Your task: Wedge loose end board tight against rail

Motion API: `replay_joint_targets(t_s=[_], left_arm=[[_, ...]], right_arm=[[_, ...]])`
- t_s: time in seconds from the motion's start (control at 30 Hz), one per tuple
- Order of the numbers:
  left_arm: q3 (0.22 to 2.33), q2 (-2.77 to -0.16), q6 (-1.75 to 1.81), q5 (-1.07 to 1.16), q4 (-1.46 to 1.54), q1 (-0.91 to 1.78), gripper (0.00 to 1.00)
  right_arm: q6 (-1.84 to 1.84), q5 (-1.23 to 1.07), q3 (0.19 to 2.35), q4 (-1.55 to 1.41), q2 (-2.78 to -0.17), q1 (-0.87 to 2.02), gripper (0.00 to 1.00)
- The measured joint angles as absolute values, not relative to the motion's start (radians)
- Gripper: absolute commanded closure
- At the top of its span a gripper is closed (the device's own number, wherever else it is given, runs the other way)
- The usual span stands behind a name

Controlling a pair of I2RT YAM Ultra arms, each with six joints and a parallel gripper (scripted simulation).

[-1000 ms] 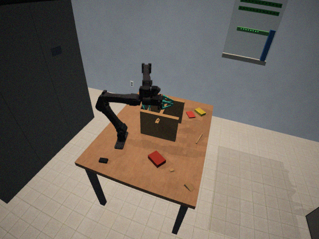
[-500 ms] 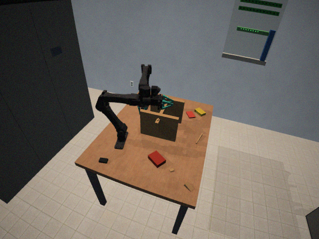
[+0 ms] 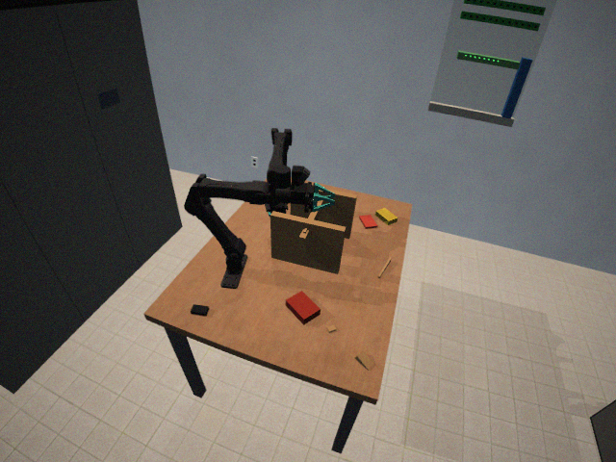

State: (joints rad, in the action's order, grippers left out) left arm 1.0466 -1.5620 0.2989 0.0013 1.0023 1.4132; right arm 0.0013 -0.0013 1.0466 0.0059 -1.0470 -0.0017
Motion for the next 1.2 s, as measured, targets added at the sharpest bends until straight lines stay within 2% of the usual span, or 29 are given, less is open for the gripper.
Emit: replay_joint_targets(t_s=[1.2], left_arm=[[1.005,-1.596,0.305,0.0,0.992,1.413,0.63]], right_arm=[[0.001,-0.001,1.047,0.006,-1.047,-0.002,0.55]])
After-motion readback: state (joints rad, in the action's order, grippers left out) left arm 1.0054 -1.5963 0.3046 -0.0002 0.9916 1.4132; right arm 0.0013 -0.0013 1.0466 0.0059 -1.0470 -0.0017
